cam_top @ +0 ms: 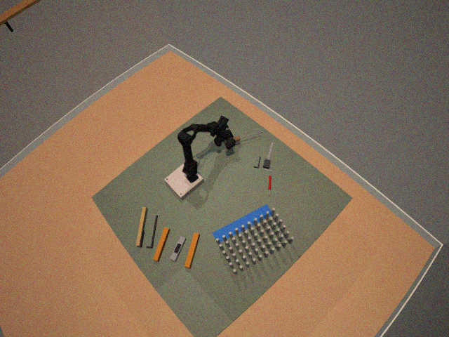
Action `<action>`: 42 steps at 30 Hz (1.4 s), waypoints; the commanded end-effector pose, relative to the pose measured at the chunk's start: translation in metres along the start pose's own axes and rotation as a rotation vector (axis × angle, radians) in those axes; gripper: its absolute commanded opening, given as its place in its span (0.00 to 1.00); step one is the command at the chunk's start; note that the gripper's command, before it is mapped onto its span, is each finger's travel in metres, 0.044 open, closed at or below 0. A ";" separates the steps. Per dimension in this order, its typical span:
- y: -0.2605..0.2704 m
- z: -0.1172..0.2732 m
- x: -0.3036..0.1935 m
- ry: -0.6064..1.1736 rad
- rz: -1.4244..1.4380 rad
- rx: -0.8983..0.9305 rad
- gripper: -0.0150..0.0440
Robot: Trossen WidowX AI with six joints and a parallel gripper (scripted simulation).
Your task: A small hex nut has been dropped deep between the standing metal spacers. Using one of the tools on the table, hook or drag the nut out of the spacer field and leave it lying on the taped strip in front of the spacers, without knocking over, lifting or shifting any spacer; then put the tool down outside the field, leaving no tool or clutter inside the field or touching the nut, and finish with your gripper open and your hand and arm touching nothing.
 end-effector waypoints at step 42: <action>0.007 -0.029 0.028 0.007 -0.005 0.002 0.25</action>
Point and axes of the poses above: the point midway between the two fingers, 35 mm back from their tips, its own z axis back along the fingers, its own y axis across the jaws, x = y × z, the point moved 1 cm from there along z, back along the fingers, and after that the axes turned 3 degrees about -z, right-handed, at the moved point
